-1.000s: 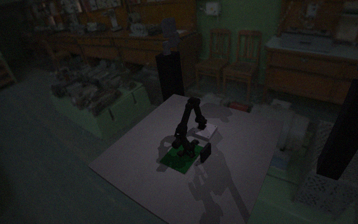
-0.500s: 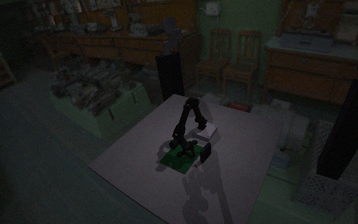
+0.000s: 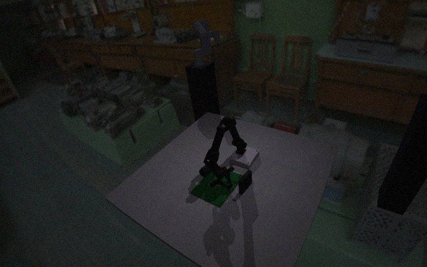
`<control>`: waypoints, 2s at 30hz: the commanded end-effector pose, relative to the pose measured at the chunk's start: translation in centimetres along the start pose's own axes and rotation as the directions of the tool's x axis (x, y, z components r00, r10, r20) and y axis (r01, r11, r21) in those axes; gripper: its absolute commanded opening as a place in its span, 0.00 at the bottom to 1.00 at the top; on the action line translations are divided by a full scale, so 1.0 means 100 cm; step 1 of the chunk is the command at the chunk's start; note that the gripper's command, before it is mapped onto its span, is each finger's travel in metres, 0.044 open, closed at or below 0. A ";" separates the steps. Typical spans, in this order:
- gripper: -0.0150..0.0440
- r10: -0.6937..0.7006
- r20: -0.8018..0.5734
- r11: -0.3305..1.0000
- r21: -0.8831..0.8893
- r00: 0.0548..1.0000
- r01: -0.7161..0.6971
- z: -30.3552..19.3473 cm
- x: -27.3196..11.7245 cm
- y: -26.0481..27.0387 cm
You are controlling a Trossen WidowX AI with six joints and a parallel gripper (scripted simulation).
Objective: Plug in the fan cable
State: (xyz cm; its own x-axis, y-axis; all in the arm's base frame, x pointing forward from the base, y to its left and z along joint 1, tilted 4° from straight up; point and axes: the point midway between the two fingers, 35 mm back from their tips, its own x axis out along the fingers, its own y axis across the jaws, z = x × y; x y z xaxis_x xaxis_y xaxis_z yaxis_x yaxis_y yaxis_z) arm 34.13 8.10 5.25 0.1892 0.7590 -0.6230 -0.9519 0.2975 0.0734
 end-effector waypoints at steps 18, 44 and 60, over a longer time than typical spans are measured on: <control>0.25 -0.018 0.281 0.998 -0.048 0.960 0.033 -0.006 -0.013 0.004; 0.25 -0.054 0.522 0.988 -0.094 0.851 0.120 -0.009 -0.038 0.011; 0.25 -0.053 0.510 0.990 -0.089 0.858 0.114 -0.002 -0.043 0.012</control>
State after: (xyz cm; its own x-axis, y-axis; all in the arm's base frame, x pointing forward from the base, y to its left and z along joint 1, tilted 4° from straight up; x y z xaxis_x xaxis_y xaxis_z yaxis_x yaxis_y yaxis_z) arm 32.11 5.12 7.51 0.3351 0.9315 -0.1419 -0.9421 0.3295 -0.0615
